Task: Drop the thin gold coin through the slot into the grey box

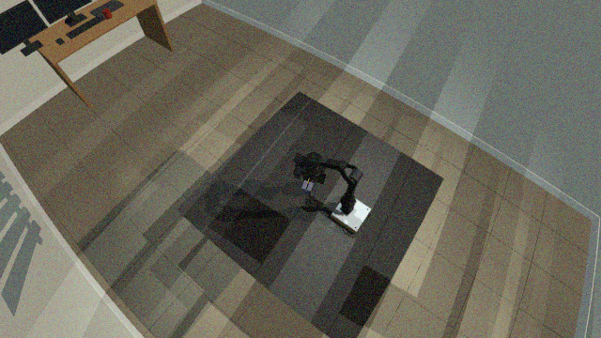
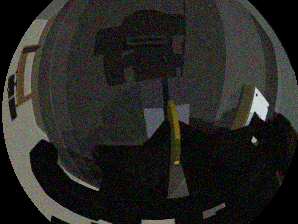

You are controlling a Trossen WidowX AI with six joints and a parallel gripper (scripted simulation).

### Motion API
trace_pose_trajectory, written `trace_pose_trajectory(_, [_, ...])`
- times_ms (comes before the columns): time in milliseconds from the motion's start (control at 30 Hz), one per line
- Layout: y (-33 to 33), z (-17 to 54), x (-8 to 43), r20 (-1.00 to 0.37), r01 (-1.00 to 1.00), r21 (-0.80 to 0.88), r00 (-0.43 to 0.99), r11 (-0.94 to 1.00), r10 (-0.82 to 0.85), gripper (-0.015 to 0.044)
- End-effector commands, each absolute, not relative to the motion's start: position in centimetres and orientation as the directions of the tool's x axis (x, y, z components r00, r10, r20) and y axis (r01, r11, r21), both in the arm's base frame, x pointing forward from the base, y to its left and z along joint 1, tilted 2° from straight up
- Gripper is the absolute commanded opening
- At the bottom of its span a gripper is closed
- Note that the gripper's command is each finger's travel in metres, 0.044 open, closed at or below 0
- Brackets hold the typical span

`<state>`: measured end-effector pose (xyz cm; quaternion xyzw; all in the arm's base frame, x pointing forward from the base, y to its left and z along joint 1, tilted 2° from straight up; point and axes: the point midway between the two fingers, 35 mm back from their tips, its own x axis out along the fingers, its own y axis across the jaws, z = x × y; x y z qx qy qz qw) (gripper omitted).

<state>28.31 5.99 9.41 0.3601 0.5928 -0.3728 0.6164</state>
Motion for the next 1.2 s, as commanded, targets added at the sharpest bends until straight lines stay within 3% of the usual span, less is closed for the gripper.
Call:
trace_pose_trajectory(0, [6.0,9.4,28.4,-0.999,0.885,0.002,0.019,0.465,-0.032,0.0])
trace_pose_trajectory(1167, [6.1,8.4,28.2,-0.999,0.892,0.001,0.018,0.453,-0.033,0.0])
